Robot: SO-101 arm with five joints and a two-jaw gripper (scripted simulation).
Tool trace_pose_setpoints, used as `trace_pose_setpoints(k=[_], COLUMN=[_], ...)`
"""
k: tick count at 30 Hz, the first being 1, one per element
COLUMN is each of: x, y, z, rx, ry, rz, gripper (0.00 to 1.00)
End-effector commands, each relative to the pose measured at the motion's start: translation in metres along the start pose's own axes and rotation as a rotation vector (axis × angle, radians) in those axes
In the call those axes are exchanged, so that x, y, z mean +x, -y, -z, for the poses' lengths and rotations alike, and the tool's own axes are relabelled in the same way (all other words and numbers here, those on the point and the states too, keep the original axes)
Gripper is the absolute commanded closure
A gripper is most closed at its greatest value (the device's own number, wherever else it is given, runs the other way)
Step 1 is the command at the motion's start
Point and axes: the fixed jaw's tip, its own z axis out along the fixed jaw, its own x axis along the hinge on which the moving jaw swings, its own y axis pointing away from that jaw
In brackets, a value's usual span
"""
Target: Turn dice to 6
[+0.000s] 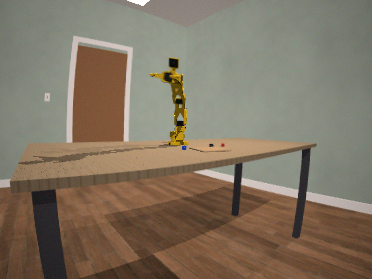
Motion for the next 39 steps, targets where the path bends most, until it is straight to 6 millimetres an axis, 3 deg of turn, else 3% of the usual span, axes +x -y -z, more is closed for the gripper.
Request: trace_pose_setpoints(k=[1,7,12,22,24,33,39], x=[-0.004,0.008,0.033,0.109,0.109,0.188,0.229], y=[-0.003,-0.009,-0.02,-0.05,-0.05,-0.072,-0.079], z=[0.006,0.006,0.007,0.026,0.026,0.063,0.087], rx=[-0.008,-0.028,-0.064,-0.153,-0.153,-0.22,-0.248], ry=[0.013,-0.036,-0.128,-0.381,-0.381,-0.614,-0.731], rz=[-0.006,-0.011,-0.019,-0.029,-0.029,-0.022,-0.012], gripper=[0.03,0.08,0.16,0.37,0.37,0.57,0.67])
